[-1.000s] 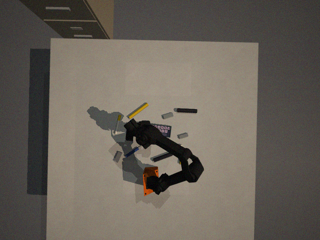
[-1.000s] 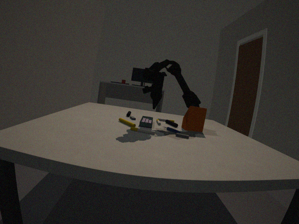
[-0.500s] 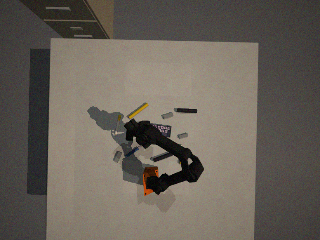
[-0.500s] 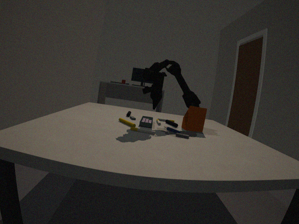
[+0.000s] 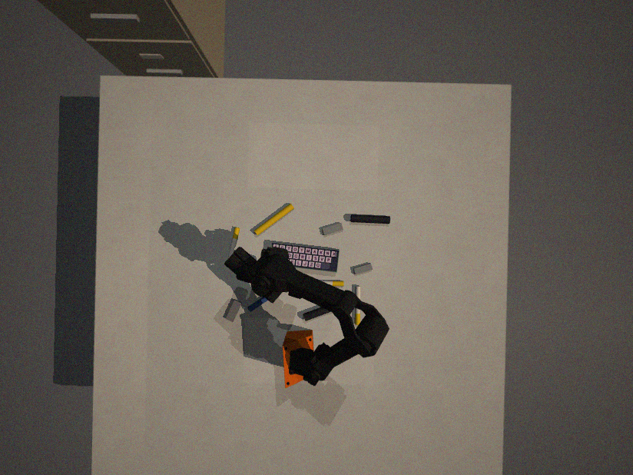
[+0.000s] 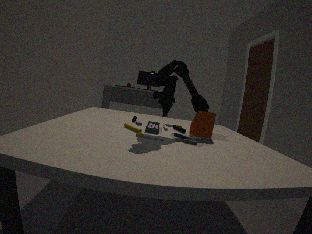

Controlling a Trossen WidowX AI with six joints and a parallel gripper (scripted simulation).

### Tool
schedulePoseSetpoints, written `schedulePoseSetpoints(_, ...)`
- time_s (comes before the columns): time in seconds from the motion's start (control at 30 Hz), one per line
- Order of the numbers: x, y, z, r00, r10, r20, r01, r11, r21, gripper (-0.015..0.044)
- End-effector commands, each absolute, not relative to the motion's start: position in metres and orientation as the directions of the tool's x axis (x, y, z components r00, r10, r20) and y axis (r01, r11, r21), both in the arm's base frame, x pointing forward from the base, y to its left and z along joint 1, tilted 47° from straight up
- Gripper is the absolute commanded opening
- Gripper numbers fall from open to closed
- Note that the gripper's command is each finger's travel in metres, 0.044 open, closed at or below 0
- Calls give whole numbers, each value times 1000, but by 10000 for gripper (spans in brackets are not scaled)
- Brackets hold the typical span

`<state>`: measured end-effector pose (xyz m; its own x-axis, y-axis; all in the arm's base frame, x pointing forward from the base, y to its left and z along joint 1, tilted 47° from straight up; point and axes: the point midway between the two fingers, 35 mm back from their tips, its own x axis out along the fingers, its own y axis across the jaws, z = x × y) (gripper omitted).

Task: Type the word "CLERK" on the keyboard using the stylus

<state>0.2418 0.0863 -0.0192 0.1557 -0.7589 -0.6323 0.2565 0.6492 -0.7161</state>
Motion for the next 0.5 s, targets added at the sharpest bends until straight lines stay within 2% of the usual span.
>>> schedulePoseSetpoints(0.0, 213, 96, -47, 199, -819, -538, 447, 564, -694, 150)
schedulePoseSetpoints(0.13, 185, 100, -69, 268, -858, -437, 628, 500, -597, 150)
schedulePoseSetpoints(0.27, 158, 95, -86, 359, -875, -326, 769, 475, -428, 150)
schedulePoseSetpoints(0.33, 150, 92, -90, 393, -874, -287, 802, 479, -358, 150)
schedulePoseSetpoints(0.47, 148, 92, -91, 398, -873, -282, 805, 479, -348, 150)
